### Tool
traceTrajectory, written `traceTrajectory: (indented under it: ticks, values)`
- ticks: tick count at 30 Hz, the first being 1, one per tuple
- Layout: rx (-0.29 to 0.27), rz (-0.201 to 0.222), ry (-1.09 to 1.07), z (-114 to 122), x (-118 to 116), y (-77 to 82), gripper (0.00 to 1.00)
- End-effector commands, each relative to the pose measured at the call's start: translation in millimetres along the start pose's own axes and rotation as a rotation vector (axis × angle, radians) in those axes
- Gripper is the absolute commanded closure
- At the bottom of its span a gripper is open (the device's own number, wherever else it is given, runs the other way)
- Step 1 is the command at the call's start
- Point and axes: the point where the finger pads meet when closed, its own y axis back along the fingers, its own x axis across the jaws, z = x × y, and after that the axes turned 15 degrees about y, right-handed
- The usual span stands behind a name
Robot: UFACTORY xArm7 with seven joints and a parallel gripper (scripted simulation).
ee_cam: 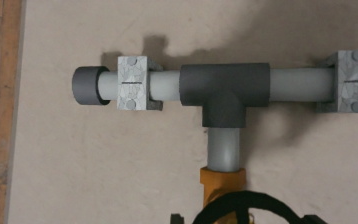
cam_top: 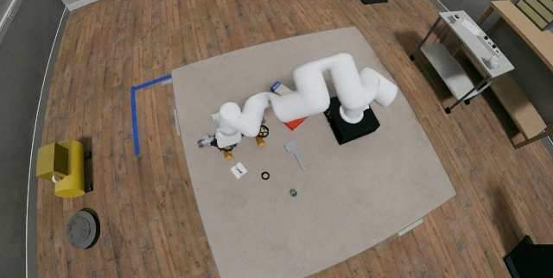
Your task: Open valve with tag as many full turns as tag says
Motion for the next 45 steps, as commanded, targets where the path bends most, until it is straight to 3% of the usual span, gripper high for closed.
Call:
traceTrajectory:
  ticks: [1, 19, 34, 36, 37, 45]
  values:
    - [0.002, -0.004, 0.008, -1.0, -1.6, 1.8, 1.0]
    - [0.003, -0.004, 0.322, -1.0, -1.6, 1.8, 1.0]
    - [0.006, 0.004, 1.051, -0.9, -1.7, 1.8, 1.0]
    - [0.006, 0.004, 1.051, -0.9, -1.7, 1.8, 1.0]
    - [0.005, 0.0, 1.19, -0.9, -1.7, 1.8, 1.0]
    - [0.009, 0.015, 1.553, -0.9, -1.8, 1.9, 1.0]
